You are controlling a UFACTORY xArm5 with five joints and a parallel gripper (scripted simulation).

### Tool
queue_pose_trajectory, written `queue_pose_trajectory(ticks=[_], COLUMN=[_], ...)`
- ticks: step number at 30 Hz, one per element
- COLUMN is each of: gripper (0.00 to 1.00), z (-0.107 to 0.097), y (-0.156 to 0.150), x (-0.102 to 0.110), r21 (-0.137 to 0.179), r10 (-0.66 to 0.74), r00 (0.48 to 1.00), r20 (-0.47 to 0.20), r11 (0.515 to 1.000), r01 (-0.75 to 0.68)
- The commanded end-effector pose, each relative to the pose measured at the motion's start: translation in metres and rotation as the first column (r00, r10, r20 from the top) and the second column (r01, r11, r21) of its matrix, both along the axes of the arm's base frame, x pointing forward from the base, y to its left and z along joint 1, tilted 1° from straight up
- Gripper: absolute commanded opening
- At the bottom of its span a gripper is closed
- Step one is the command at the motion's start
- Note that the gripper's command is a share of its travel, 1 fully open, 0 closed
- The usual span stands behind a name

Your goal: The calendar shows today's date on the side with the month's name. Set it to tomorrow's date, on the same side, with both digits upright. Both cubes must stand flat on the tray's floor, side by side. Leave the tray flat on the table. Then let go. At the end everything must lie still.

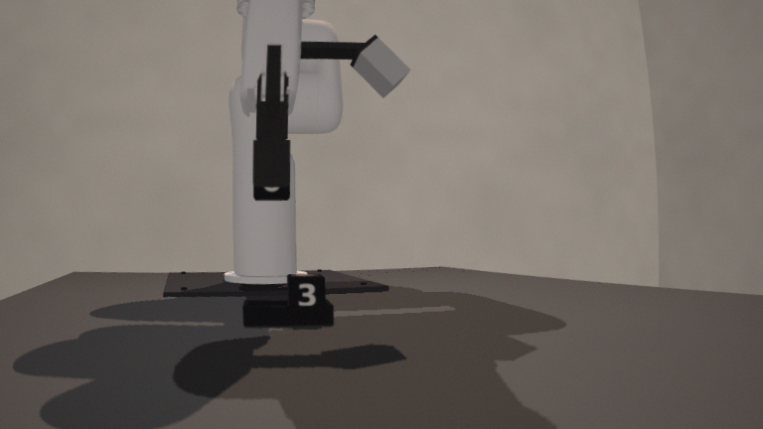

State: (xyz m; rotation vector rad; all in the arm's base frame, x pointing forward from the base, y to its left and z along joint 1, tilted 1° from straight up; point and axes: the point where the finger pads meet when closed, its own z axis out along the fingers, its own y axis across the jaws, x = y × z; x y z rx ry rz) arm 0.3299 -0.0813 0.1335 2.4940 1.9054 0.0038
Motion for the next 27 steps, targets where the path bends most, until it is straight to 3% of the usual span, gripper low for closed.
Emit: queue_pose_trajectory(ticks=[1, 18, 27], gripper=[0.29, 0.29, 0.29], z=[0.002, -0.005, -0.03], y=[-0.005, -0.006, -0.006], x=[0.0, 0.0, 0.0], r21=[-0.001, -0.001, -0.001], r10=[0.004, 0.004, 0.004], r00=[1.0, 1.0, 1.0], r20=[0.004, 0.004, 0.004], r11=[1.0, 1.0, 1.0], r01=[-0.004, -0.004, -0.004])
